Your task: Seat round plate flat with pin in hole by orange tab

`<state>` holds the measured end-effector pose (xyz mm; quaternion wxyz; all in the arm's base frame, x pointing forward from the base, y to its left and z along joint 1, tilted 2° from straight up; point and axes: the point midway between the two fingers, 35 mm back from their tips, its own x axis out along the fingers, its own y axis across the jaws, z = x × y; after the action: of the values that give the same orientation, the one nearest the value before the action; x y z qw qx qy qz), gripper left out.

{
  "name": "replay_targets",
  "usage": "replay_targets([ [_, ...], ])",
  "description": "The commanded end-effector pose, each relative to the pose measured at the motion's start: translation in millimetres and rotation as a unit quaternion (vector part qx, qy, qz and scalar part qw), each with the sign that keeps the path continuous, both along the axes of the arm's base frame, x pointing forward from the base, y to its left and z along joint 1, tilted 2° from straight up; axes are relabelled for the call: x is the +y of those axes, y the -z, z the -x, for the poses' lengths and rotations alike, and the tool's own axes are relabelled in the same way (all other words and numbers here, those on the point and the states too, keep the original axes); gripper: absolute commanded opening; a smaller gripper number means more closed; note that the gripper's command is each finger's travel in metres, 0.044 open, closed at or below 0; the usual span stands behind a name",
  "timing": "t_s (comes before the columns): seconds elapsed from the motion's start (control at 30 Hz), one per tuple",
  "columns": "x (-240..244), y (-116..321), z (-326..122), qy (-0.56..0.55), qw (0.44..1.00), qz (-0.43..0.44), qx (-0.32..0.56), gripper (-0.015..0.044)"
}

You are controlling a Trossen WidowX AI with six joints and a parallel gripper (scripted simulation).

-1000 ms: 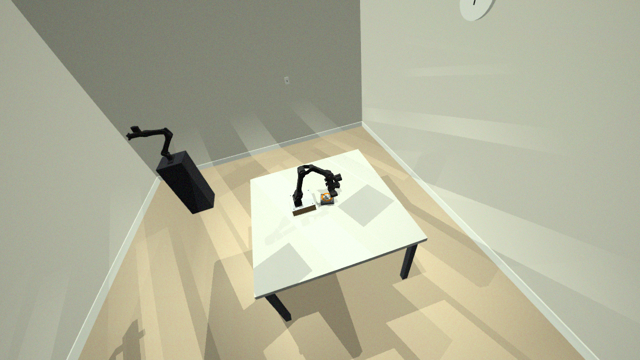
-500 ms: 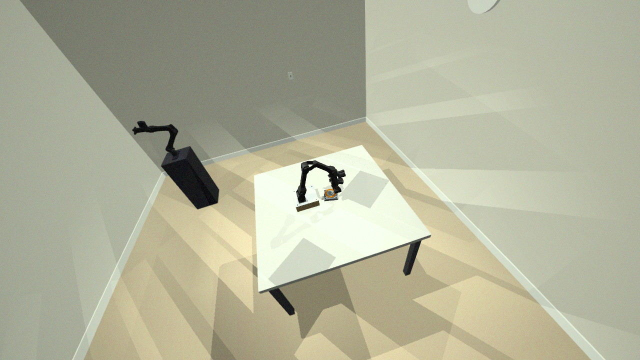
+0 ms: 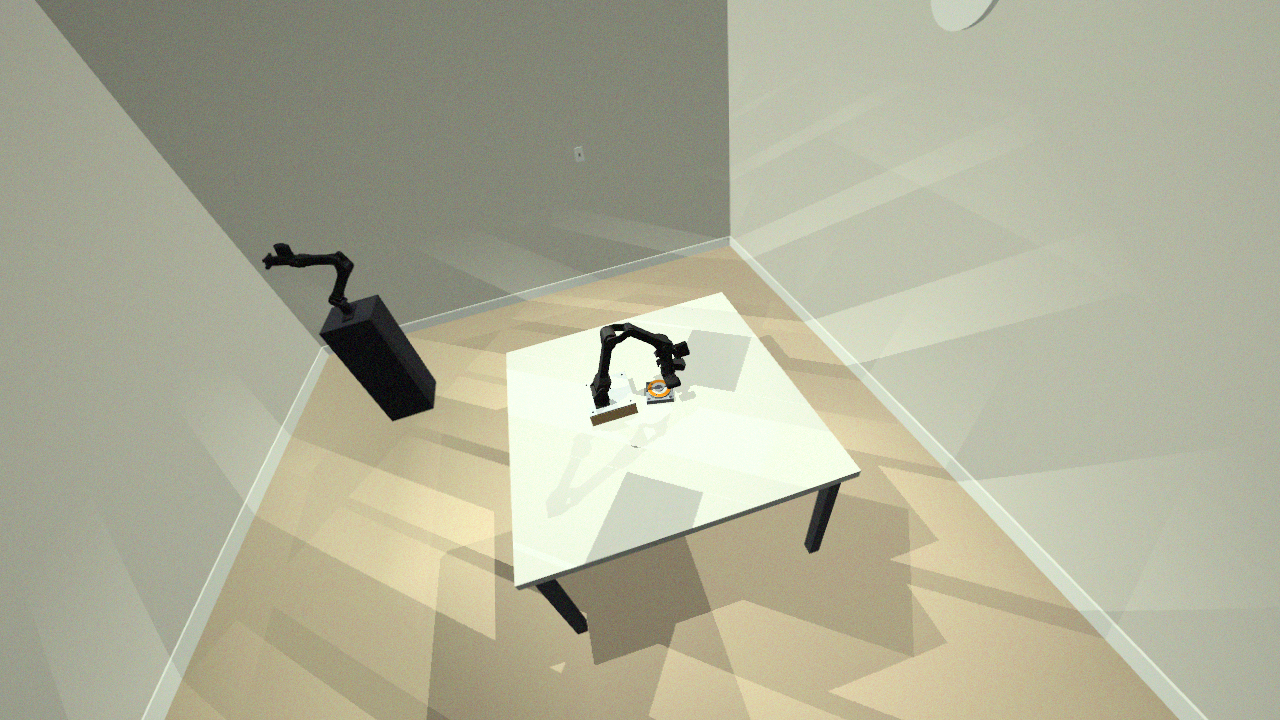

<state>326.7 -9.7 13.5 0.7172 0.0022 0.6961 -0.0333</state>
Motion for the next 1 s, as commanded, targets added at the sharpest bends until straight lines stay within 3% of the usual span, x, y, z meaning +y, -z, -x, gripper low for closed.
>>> replay_targets([
  [0.0,7.2,1.1,0.1,-0.005,1.000,-0.010,0.002,0.0000],
  [0.97,13.7,1.2,-0.3,-0.005,1.000,-0.010,0.002,0.0000],
])
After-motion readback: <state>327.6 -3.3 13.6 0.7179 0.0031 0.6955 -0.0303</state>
